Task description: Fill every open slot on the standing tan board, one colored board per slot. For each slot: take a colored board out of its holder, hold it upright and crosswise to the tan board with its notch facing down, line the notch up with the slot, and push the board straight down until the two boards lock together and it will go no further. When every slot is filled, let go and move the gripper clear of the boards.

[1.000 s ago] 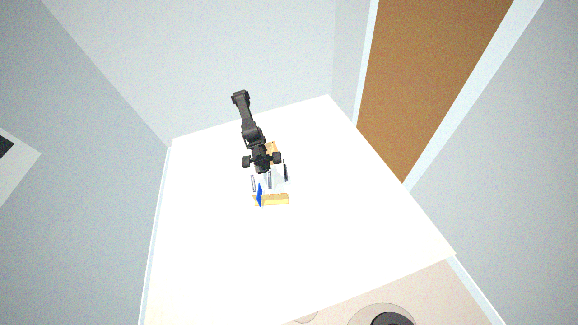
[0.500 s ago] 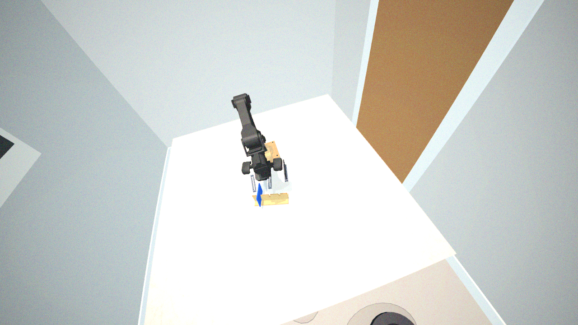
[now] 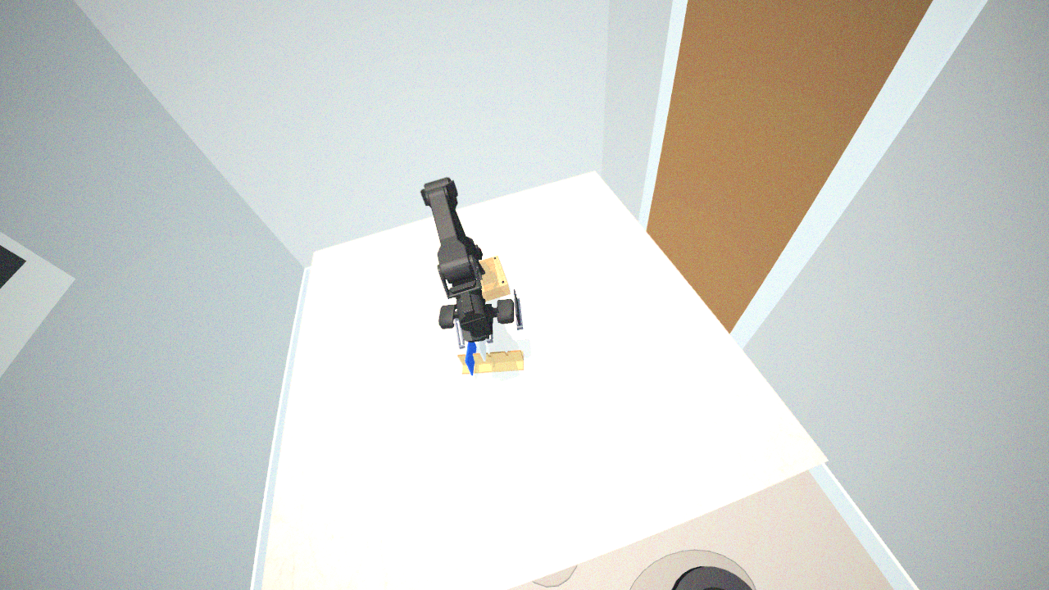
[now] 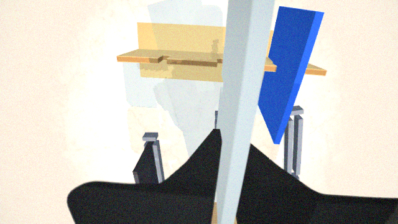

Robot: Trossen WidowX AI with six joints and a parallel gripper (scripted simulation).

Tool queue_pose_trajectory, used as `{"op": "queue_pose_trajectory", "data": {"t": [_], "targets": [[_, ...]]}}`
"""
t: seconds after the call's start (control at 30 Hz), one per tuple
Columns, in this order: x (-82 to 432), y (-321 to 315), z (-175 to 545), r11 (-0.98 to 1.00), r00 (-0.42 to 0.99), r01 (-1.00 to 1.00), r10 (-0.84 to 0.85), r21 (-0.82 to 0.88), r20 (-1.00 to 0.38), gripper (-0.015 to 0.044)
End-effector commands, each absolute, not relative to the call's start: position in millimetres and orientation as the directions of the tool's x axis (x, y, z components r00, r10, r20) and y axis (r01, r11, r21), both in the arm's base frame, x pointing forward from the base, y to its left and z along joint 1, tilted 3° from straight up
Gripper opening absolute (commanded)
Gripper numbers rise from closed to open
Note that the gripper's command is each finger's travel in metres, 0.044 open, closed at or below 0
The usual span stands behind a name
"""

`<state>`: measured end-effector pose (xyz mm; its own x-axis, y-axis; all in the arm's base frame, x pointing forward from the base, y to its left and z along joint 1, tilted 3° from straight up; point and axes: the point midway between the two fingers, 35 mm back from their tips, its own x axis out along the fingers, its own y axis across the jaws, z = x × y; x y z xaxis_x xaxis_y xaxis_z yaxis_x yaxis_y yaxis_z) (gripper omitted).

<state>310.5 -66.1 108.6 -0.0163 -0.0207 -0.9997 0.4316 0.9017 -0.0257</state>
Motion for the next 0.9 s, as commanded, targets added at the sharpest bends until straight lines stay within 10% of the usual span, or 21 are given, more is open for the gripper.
{"op": "queue_pose_trajectory", "data": {"t": [0.0,0.87], "targets": [[313,-67,104,0.899,-0.020,0.437,-0.022,-0.028,-1.000,0.0000],[312,-68,76,0.899,-0.020,0.437,-0.022,-0.028,-1.000,0.0000]]}}
